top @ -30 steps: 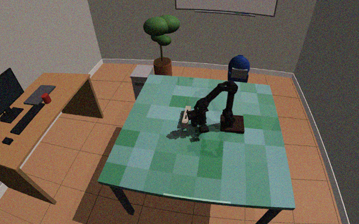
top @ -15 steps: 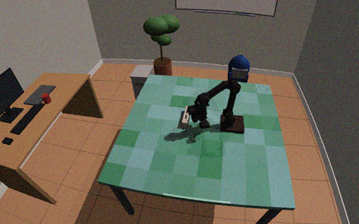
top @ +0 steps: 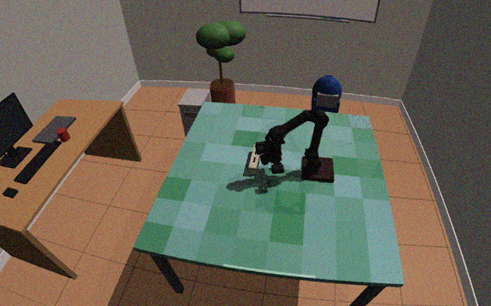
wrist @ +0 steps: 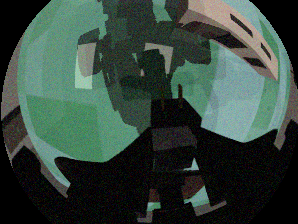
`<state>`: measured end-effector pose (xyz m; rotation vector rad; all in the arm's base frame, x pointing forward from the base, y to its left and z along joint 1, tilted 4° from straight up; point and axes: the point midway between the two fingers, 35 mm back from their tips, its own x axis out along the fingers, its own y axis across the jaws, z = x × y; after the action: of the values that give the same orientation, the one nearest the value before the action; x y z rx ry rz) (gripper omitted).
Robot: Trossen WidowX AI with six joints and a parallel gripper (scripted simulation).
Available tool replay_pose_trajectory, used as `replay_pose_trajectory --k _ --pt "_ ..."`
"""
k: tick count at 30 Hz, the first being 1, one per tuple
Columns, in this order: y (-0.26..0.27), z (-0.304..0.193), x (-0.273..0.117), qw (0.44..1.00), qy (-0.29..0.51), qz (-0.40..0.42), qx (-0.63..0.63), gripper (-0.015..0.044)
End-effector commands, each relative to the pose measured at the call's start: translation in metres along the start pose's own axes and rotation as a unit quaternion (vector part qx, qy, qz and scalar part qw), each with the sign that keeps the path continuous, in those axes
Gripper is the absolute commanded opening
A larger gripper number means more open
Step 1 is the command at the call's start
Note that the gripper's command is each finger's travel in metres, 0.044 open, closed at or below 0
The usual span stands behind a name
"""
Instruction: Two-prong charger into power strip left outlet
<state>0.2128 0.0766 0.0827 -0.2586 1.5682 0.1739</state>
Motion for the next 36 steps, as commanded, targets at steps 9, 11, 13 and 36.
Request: replay_pose_trajectory --k 9,11,13,36 --pt "-0.019 0.001 0.011 0.999 0.001 0.002 0.035 0.0" --pt "-0.022 0.001 0.013 0.999 0.001 0.003 0.041 0.0" --pt "-0.025 0.001 0.015 0.999 0.001 0.003 0.048 0.0" --pt "-0.056 0.0 0.031 0.994 0.0 0.006 0.108 0.0"
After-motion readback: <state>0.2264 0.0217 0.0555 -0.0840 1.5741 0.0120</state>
